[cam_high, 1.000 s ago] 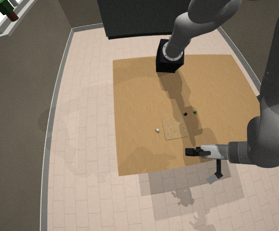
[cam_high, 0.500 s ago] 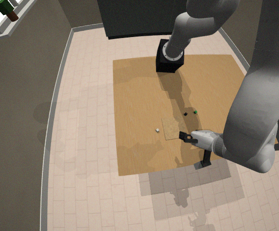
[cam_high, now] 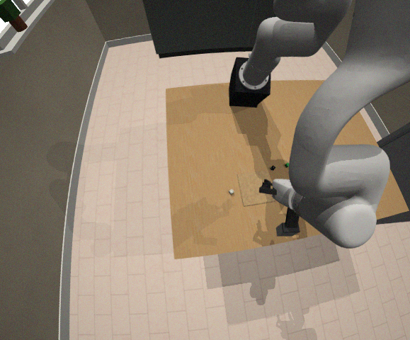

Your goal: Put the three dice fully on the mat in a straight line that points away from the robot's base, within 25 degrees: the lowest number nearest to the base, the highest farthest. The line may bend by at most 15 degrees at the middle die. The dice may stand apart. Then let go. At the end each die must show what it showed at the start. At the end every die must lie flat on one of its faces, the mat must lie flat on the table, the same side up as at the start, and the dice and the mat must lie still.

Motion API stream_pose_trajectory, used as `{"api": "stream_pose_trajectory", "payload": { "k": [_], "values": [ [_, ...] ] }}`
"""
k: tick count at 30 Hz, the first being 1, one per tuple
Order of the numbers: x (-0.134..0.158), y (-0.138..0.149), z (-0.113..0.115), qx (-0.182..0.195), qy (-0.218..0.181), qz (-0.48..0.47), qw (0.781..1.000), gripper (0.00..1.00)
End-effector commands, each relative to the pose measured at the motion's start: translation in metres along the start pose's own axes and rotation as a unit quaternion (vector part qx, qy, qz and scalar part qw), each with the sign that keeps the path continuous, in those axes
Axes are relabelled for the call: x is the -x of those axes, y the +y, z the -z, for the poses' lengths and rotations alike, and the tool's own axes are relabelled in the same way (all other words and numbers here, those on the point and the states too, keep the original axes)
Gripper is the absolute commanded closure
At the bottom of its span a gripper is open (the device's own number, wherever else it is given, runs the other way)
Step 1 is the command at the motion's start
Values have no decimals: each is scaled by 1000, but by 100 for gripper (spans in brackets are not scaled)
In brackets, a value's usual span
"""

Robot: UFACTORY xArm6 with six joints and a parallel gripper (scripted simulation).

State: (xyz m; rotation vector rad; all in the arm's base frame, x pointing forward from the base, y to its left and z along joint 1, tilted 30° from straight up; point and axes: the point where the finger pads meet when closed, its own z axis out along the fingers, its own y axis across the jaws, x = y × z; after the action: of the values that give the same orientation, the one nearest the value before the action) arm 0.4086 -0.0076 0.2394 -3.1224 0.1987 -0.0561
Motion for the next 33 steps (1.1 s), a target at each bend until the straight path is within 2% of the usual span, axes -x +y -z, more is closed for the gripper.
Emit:
{"api": "stream_pose_trajectory", "payload": {
  "k": [1, 3, 4, 8, 11, 18, 20, 22, 24, 25, 28, 29, 32, 33],
  "values": [
    [-6, 7, -11, -40, 27, -69, 996, 0],
    [-6, 7, -11, -40, 27, -69, 996, 0],
    [-11, 14, -18, -55, 41, -116, 991, 0],
    [-15, 22, -23, -68, 55, -161, 983, 0],
    [-18, 30, -28, -80, 68, -205, 973, 0],
    [-25, 58, -41, -109, 102, -325, 934, 0],
    [-25, 58, -41, -109, 102, -325, 934, 0],
    [-26, 74, -47, -120, 118, -380, 910, 0],
    [-26, 78, -48, -122, 122, -393, 903, 0],
    [-25, 86, -51, -127, 130, -421, 889, 0],
    [-25, 96, -54, -132, 139, -451, 872, 0],
    [-23, 105, -56, -136, 146, -477, 856, 0],
    [-21, 120, -60, -141, 158, -518, 828, 0],
    [-20, 121, -60, -141, 159, -520, 827, 0]
  ]
}}
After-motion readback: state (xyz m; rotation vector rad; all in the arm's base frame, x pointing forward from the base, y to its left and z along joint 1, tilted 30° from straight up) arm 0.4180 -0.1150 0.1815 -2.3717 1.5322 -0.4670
